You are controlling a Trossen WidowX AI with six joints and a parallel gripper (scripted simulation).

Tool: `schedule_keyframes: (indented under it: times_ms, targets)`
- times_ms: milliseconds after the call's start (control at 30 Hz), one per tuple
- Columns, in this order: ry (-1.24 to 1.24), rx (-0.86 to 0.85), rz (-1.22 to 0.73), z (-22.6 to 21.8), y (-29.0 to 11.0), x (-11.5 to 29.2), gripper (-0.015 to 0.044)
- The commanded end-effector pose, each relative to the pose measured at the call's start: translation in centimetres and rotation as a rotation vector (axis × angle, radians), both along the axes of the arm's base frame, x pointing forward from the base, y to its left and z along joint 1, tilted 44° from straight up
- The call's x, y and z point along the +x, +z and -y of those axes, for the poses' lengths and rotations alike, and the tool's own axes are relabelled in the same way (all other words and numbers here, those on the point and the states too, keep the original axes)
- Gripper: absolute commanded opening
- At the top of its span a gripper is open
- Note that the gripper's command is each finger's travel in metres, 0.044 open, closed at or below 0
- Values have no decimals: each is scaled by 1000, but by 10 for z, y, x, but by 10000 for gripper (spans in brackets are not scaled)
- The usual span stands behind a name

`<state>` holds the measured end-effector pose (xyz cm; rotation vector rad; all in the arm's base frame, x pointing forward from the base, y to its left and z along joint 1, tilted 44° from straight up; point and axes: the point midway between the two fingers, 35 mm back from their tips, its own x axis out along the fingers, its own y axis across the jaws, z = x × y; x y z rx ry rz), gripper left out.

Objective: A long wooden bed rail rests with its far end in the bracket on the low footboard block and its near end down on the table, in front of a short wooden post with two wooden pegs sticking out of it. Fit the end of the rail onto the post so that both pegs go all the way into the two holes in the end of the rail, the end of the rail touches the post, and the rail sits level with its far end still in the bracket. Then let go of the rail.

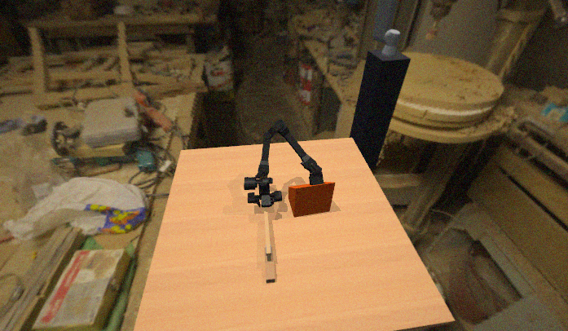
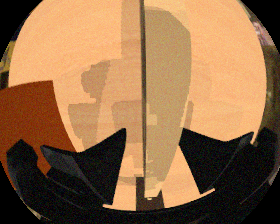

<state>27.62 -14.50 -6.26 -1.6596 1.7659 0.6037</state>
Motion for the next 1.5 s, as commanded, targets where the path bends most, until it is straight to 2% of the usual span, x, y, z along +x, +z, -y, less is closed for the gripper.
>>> schedule_keyframes:
  times_ms: [0, 167, 400, 1467]
  targets:
    - [3, 5, -4, 0, -2, 0, 177]
    - [3, 5, -4, 0, -2, 0, 46]
    - [3, 5, -4, 0, -2, 0, 0]
    - [3, 6, -4, -7, 7, 1, 0]
